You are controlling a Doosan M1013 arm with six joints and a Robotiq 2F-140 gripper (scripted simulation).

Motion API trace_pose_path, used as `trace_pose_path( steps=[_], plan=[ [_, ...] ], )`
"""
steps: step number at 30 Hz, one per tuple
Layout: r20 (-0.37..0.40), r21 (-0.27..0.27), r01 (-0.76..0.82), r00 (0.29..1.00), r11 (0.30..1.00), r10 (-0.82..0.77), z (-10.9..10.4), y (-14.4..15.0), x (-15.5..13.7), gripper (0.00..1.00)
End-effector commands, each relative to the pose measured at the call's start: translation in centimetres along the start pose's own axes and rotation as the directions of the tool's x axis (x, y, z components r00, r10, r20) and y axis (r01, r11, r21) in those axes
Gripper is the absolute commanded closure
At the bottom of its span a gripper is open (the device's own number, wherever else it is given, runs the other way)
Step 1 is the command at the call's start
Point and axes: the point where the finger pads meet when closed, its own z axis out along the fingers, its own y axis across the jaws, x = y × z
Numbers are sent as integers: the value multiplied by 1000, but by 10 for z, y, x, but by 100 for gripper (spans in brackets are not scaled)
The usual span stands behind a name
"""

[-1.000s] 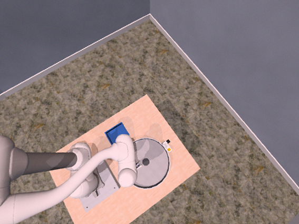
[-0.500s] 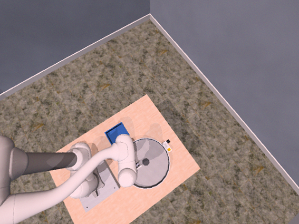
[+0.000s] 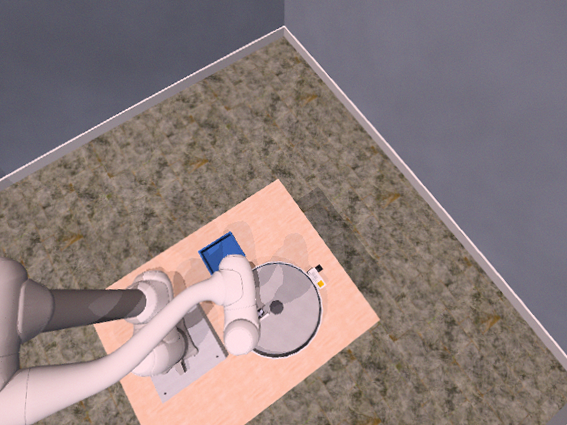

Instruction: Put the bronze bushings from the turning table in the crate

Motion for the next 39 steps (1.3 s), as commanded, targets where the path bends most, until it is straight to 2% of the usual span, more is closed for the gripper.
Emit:
trace_pose_path(
  steps=[1, 24, 30, 39],
  plan=[
    [0, 0, 0, 1000, 1000, 0, 0, 0, 0, 90],
    [0, 0, 0, 1000, 1000, 0, 0, 0, 0, 90],
    [0, 0, 0, 1000, 1000, 0, 21, 0, 0, 90],
    [0, 0, 0, 1000, 1000, 0, 23, 0, 0, 90]
  ],
)
